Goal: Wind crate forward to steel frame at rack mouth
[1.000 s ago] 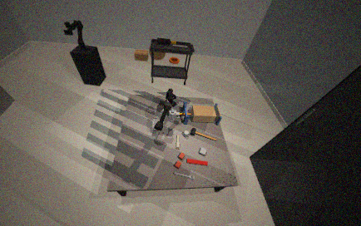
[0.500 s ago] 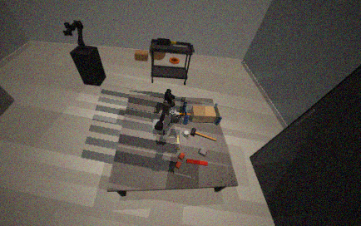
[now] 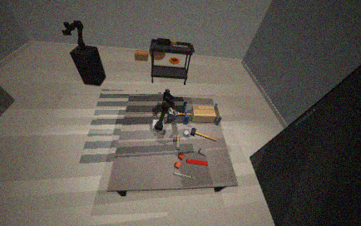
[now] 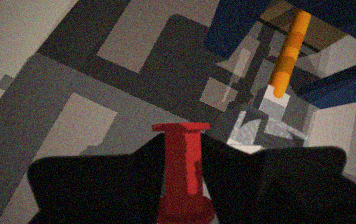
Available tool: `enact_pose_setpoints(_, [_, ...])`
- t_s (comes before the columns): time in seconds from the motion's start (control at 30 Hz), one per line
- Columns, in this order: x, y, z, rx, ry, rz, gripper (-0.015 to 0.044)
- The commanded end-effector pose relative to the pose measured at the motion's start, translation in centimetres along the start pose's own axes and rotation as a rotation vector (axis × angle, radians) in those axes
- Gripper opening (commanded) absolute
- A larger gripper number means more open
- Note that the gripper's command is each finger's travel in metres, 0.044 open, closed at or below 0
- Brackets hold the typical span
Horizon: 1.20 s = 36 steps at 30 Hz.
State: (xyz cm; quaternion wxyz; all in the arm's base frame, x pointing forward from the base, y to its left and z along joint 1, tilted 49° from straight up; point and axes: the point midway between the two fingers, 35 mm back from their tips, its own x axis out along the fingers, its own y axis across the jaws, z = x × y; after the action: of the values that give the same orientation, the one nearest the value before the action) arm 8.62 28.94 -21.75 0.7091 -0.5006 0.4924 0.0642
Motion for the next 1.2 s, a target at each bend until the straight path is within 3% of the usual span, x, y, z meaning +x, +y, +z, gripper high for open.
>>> enact_pose_setpoints(0.0, [-0.3,0.1,-2.0,-0.026,0.031,0.001,0.0000])
enact_pose_setpoints(1.17, [-2.1,-1.3,-5.6,-0.028,0.033,0.001,0.0000])
